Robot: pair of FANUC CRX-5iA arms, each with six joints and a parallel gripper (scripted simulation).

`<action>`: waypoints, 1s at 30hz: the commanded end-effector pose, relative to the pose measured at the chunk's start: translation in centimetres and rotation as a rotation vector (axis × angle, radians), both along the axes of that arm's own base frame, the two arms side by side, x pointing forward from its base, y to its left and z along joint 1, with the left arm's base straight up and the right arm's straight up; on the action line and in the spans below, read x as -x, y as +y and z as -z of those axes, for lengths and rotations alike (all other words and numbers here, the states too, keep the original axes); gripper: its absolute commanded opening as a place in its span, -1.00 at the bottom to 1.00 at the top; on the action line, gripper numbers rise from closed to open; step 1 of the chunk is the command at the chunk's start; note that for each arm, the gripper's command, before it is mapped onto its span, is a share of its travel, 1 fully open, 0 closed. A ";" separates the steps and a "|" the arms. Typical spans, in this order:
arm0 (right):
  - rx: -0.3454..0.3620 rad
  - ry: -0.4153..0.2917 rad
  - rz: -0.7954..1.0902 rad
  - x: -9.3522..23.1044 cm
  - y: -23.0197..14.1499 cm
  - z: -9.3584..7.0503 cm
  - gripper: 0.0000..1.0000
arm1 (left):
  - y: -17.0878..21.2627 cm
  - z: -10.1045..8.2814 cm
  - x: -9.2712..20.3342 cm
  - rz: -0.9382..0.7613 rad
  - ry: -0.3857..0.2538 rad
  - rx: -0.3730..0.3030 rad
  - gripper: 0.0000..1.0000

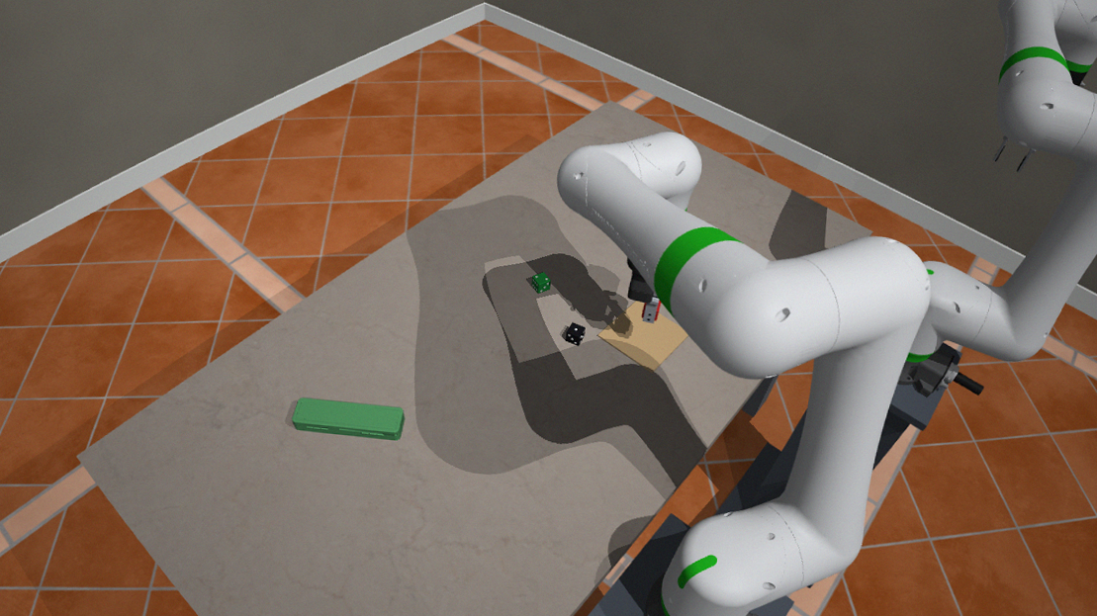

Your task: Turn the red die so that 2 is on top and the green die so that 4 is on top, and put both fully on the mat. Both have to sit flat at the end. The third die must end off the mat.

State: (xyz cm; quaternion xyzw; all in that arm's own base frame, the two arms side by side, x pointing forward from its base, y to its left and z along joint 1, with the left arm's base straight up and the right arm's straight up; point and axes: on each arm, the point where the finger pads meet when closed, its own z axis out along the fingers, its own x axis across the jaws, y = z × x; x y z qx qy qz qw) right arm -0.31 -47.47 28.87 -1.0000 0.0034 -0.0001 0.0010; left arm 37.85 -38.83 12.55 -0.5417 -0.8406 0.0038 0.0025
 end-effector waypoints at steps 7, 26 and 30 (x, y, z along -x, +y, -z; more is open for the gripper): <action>0.002 0.000 0.000 0.0 0.0 -0.1 1.00 | 0.0 0.1 1.3 -0.299 -0.007 -0.005 0.14; 0.002 0.000 0.000 0.0 0.0 -0.1 1.00 | 0.0 0.2 1.4 -0.326 -0.007 -0.005 0.14; 0.002 0.000 0.000 0.0 0.0 -0.1 1.00 | 0.0 0.5 1.4 -0.326 -0.008 -0.005 0.14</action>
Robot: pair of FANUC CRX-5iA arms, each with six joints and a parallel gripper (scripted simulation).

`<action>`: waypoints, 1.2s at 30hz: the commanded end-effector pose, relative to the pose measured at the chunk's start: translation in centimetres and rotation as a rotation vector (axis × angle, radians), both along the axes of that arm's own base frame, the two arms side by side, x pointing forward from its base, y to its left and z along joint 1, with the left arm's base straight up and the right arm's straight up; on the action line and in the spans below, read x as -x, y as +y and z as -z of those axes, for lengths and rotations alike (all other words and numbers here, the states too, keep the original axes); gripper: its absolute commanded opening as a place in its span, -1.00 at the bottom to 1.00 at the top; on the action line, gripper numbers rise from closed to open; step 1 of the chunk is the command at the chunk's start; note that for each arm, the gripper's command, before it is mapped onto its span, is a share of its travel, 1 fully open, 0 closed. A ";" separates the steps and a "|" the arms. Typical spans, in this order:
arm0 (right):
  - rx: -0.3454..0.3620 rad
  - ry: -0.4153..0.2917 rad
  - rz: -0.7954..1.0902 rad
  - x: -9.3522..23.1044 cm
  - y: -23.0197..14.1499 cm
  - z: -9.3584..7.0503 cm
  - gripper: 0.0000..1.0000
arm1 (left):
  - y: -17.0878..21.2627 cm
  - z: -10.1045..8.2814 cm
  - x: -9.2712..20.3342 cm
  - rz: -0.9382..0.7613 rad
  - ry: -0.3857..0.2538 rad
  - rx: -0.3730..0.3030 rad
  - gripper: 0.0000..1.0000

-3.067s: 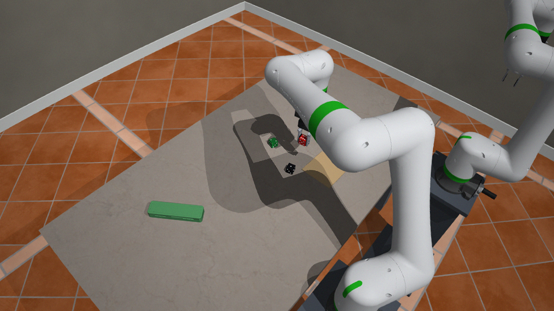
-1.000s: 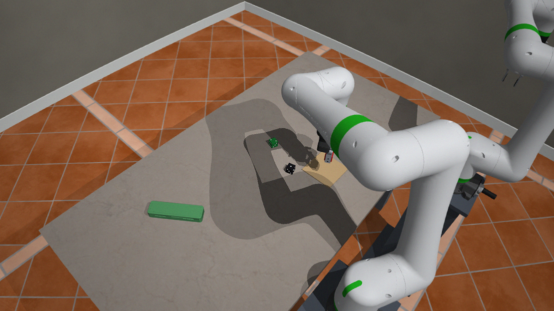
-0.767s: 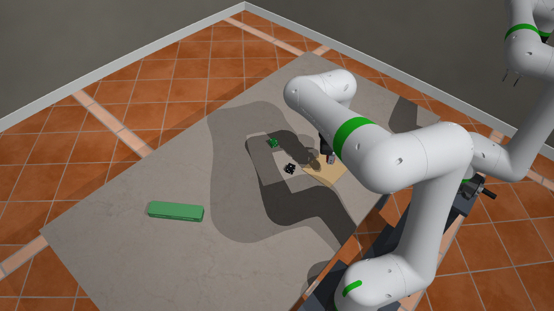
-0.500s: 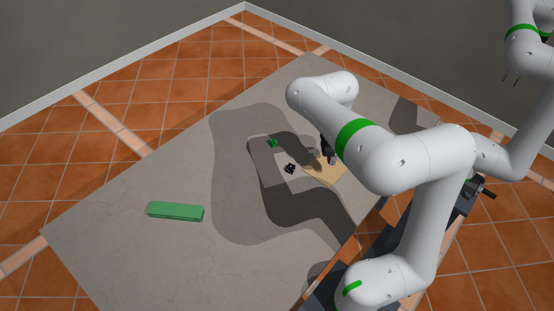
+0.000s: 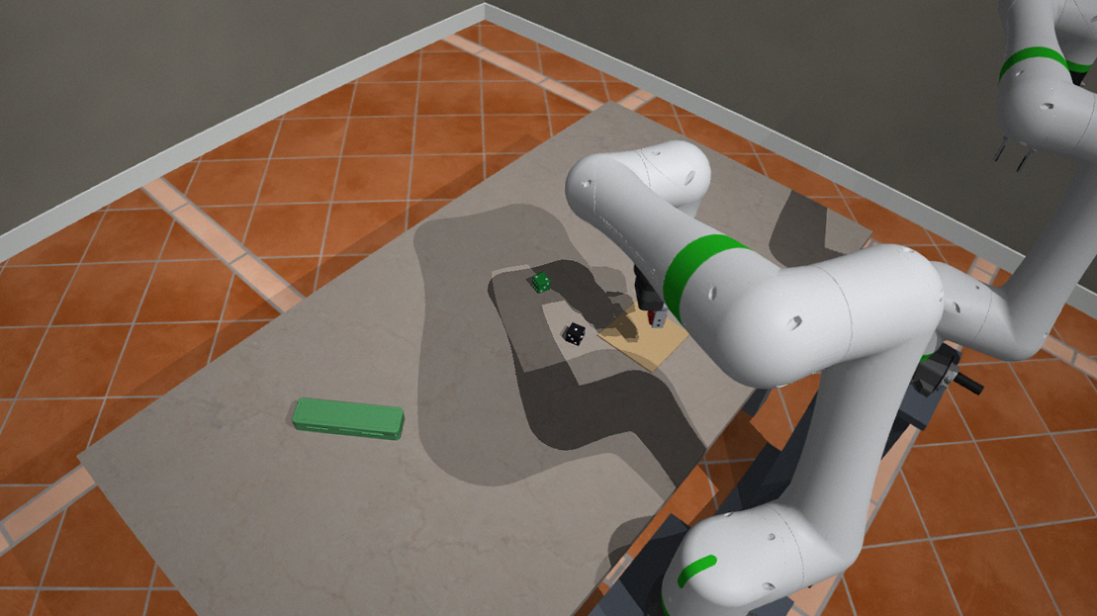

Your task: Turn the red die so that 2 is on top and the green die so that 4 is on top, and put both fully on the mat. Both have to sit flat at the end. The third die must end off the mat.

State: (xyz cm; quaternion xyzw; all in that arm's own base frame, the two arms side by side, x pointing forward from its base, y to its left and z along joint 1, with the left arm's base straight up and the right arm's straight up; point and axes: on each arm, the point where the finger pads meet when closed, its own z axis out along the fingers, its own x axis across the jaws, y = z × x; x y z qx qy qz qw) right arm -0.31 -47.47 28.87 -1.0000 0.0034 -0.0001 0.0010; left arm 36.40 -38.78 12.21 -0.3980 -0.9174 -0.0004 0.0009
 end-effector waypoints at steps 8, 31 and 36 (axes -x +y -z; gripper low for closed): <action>0.002 0.000 0.000 0.0 0.0 -0.1 1.00 | -0.1 1.8 0.0 0.000 -0.001 0.001 0.14; 0.002 0.000 0.000 0.0 0.0 -0.1 1.00 | -0.1 9.4 0.0 0.000 -0.001 0.001 0.14; 0.002 0.000 0.000 0.0 0.0 -0.1 1.00 | -0.1 9.4 0.0 0.000 -0.001 0.001 0.14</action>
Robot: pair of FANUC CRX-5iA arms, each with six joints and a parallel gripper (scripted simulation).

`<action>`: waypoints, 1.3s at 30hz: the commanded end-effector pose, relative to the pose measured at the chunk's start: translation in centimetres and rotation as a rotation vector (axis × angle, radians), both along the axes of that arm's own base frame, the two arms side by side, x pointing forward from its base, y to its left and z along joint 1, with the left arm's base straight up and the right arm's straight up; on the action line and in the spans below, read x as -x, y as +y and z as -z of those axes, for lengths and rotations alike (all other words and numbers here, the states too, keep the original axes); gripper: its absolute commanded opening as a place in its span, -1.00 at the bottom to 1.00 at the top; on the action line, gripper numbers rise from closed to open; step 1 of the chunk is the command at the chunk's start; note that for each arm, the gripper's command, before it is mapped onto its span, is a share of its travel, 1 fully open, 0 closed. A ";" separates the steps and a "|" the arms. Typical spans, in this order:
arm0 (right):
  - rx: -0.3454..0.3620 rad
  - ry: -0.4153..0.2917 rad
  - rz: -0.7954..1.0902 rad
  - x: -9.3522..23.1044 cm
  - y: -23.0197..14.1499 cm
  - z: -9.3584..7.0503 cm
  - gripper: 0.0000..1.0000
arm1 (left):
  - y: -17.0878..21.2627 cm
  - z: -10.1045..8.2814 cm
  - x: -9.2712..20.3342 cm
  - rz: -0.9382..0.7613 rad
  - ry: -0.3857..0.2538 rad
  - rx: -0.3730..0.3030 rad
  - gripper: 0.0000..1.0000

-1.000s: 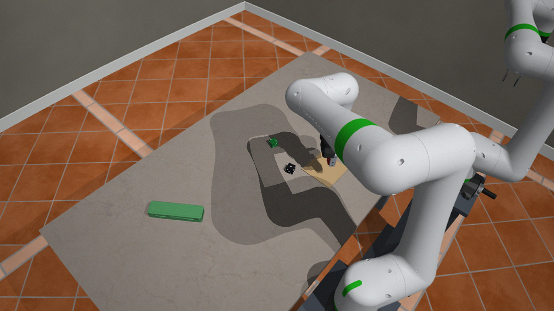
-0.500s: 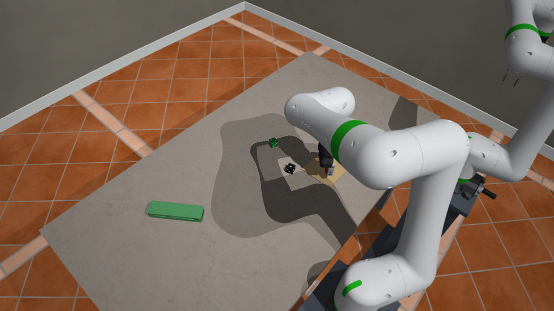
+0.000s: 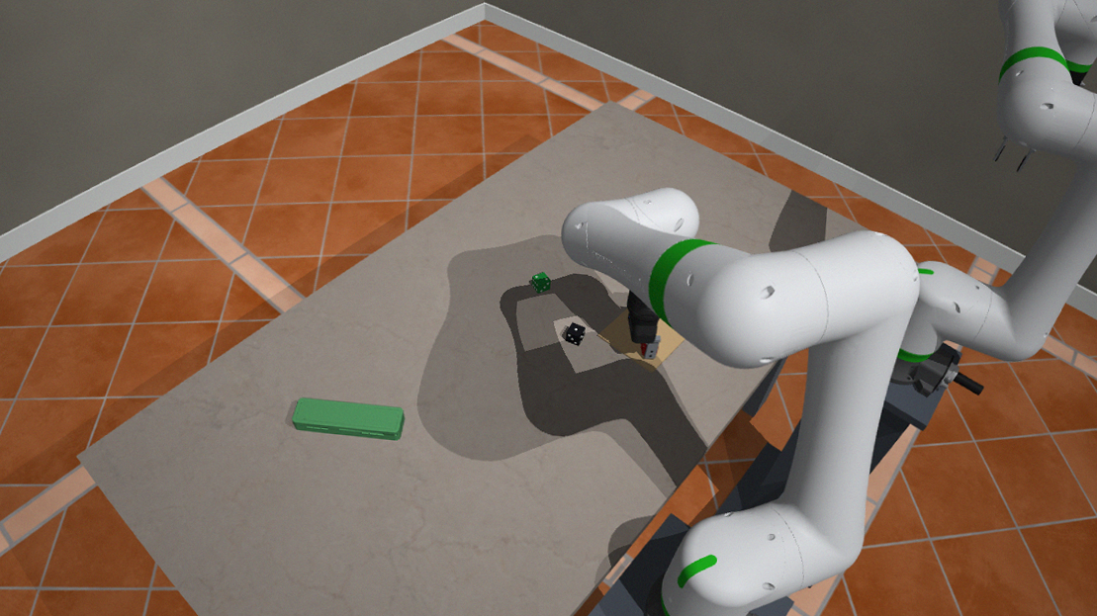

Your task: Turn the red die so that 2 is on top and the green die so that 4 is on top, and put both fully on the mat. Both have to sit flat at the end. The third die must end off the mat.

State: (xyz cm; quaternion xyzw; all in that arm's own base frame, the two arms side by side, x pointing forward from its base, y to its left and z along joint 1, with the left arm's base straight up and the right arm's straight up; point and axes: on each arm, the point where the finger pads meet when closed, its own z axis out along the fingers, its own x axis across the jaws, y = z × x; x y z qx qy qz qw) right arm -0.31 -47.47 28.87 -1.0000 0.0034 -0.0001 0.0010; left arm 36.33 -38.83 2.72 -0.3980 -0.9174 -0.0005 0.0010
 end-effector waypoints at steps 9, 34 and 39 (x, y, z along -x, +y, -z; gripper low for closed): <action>0.002 0.000 0.000 0.0 0.0 -0.1 1.00 | -0.1 -0.1 0.0 0.000 -0.001 0.002 0.14; 0.002 0.000 0.000 0.0 0.0 -0.1 1.00 | -0.1 0.3 -0.1 0.000 -0.001 0.002 0.14; 0.002 0.000 0.000 0.0 0.0 -0.1 1.00 | -0.1 0.4 0.0 0.000 -0.001 0.002 0.14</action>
